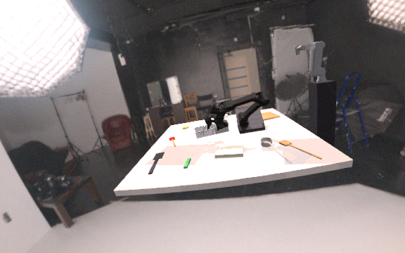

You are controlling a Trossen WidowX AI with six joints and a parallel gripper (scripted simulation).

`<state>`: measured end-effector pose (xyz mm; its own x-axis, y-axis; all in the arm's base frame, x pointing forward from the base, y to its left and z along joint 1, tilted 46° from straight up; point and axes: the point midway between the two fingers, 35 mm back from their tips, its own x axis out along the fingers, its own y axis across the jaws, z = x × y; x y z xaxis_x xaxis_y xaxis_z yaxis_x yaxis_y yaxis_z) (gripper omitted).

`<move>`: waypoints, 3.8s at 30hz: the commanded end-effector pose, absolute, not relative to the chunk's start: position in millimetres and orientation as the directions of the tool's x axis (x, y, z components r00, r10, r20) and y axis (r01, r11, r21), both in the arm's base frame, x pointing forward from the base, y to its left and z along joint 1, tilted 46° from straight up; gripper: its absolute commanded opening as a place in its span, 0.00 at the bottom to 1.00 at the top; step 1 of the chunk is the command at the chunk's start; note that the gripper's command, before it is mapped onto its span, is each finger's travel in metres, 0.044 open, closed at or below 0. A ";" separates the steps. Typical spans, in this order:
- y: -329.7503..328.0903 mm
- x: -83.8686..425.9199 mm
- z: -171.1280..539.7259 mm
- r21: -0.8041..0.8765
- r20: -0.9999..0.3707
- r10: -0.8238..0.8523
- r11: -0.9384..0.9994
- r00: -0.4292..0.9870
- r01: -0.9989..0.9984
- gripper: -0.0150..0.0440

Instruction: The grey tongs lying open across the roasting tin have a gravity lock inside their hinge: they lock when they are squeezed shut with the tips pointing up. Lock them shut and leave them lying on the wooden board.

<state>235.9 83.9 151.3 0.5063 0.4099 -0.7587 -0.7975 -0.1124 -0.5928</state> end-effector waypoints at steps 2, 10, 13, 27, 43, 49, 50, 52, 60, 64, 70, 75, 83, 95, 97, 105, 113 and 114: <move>83.2 236.8 150.9 -0.584 -0.762 0.408 -0.099 0.503 -0.805 1.00; 54.4 268.4 135.9 -0.235 -0.849 0.369 0.378 0.379 -0.896 1.00; 37.3 284.0 125.1 -0.020 -0.878 0.371 0.604 0.303 -0.797 1.00; -61.4 326.6 45.4 0.475 -0.853 0.522 0.762 0.017 0.440 1.00; -126.9 319.6 -29.3 0.027 -0.707 0.704 0.120 -0.066 0.992 1.00; -126.9 319.6 -29.3 0.027 -0.707 0.704 0.120 -0.066 0.992 1.00; -126.9 319.6 -29.3 0.027 -0.707 0.704 0.120 -0.066 0.992 1.00; -126.7 322.1 -29.3 0.027 -0.707 0.704 0.120 -0.066 0.992 1.00; -124.5 324.6 -29.7 0.027 -0.707 0.704 0.120 -0.066 0.992 1.00; -120.8 325.0 -34.0 0.027 -0.707 0.704 0.120 -0.066 0.992 1.00; -114.1 325.6 -41.5 0.027 -0.708 0.703 0.120 -0.066 0.992 1.00; -108.5 325.8 -47.6 0.027 -0.708 0.703 0.120 -0.065 0.992 1.00; -99.4 325.6 -57.2 0.028 -0.708 0.703 0.120 -0.065 0.992 1.00; -85.5 324.3 -71.3 0.028 -0.708 0.704 0.120 -0.065 0.992 1.00; -83.1 324.0 -73.6 0.028 -0.707 0.704 0.120 -0.065 0.992 1.00; -73.5 322.2 -82.7 0.028 -0.707 0.704 0.120 -0.065 0.992 1.00; -63.8 319.9 -91.4 0.028 -0.706 0.705 0.120 -0.065 0.992 1.00; -62.6 319.6 -92.5 0.028 -0.706 0.706 0.120 -0.065 0.992 1.00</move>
